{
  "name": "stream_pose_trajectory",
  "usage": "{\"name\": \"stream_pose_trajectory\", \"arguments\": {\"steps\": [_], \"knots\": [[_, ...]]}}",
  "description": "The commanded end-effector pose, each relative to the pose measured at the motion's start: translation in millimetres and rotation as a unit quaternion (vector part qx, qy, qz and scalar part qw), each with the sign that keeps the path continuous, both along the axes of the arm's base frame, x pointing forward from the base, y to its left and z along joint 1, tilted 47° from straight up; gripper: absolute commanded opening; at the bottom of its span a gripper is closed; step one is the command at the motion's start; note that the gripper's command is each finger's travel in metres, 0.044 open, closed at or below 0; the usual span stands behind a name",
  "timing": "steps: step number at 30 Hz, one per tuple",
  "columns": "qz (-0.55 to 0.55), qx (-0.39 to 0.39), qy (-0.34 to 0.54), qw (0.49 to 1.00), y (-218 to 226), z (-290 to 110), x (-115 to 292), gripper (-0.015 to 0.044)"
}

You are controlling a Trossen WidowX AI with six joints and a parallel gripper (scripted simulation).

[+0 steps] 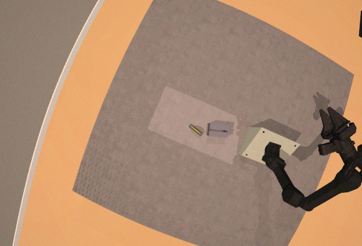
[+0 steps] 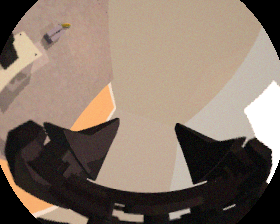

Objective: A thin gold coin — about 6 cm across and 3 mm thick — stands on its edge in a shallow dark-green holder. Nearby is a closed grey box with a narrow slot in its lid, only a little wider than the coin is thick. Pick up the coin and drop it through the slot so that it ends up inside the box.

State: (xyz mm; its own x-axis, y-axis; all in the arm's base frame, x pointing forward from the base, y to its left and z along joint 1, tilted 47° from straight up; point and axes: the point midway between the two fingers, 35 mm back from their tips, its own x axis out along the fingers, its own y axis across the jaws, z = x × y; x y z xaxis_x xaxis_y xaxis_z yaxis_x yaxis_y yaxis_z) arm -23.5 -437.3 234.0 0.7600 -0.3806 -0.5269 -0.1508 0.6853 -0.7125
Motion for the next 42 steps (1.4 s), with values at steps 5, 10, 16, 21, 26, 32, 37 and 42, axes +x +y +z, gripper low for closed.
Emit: {"name": "stream_pose_trajectory", "arguments": {"steps": [5,10,16,21,26,32,37,42], "knots": [[0.021,0.078,-0.012,0.997,4,-15,56,0.0269],[0.032,0.198,-0.03,0.979,19,-37,127,0.0161],[0.037,0.37,-0.01,0.928,67,-70,225,0.0161],[0.022,0.49,0.044,0.87,127,-96,293,0.0161],[-0.012,0.578,0.119,0.807,200,-122,343,0.0161],[-0.083,0.665,0.229,0.706,301,-152,381,0.0161],[-0.167,0.689,0.331,0.623,390,-177,388,0.0161],[-0.218,0.684,0.381,0.583,435,-189,383,0.0161]]}}
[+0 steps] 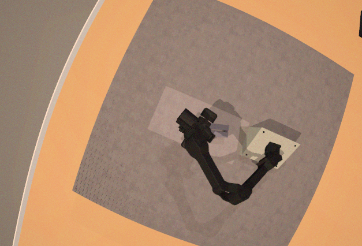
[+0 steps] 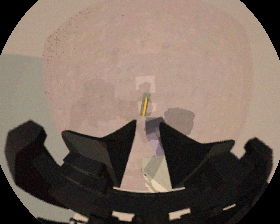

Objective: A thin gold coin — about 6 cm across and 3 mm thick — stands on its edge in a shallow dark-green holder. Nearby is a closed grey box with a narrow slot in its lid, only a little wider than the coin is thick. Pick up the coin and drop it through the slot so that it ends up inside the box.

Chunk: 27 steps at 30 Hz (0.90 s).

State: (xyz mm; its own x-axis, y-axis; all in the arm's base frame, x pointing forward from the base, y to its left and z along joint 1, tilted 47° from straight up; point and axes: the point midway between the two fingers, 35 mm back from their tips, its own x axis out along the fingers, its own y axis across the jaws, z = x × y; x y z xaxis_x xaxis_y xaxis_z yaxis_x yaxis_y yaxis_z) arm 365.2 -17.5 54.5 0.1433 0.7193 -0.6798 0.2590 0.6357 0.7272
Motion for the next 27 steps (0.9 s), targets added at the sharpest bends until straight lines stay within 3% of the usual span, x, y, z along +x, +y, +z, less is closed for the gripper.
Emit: {"name": "stream_pose_trajectory", "arguments": {"steps": [1,27], "knots": [[-0.009,0.004,0.045,0.999,15,-9,-5,0.0161],[-0.009,0.005,0.044,0.999,57,-48,5,0.0161]]}}
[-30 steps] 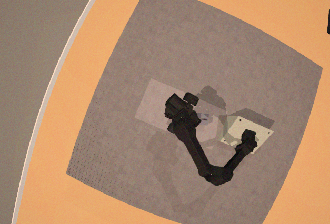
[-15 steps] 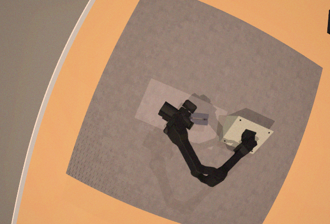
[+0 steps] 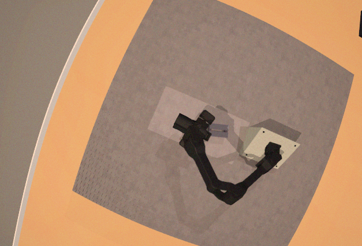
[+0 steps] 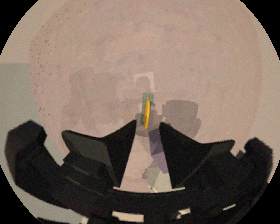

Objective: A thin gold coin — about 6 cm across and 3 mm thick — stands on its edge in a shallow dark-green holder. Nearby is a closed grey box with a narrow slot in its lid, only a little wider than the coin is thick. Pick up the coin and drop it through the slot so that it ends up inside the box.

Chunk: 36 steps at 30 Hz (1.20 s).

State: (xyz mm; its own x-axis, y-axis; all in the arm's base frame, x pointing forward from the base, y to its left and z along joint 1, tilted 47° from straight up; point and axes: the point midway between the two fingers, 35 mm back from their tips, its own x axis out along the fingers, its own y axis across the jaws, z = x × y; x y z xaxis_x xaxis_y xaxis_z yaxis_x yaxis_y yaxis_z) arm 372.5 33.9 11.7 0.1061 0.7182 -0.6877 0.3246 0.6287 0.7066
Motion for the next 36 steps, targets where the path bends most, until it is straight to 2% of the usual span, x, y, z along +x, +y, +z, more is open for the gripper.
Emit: {"name": "stream_pose_trajectory", "arguments": {"steps": [1,36], "knots": [[0.001,0.004,0.007,1.0,6,-6,-2,0.0161],[0.001,0.006,0.007,1.0,46,-42,2,0.0161]]}}
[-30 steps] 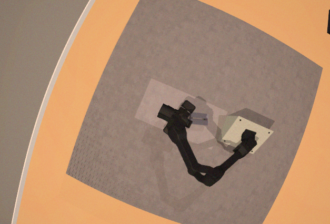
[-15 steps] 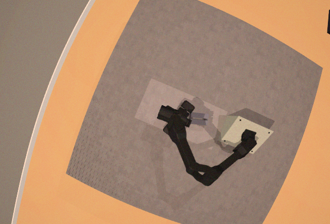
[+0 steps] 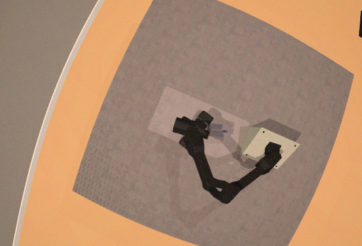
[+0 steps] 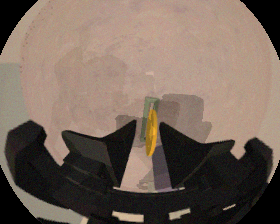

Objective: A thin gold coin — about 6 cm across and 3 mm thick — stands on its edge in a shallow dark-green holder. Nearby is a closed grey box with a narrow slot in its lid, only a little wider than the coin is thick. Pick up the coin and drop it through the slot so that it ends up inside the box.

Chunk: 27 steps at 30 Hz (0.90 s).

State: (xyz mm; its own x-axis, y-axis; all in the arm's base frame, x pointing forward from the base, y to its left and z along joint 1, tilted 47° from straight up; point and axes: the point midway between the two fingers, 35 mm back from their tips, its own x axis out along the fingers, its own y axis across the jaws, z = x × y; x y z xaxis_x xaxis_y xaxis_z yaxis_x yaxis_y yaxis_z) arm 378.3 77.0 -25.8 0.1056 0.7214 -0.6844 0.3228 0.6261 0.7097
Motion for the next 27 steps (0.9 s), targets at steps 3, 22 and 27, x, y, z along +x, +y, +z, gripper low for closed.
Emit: {"name": "stream_pose_trajectory", "arguments": {"steps": [3,22,27], "knots": [[0.0,0.003,0.007,1.0,3,-4,-4,0.0082],[0.0,0.002,0.007,1.0,-8,4,-3,0.0],[0.0,0.001,0.008,1.0,-17,12,-3,0.0]]}}
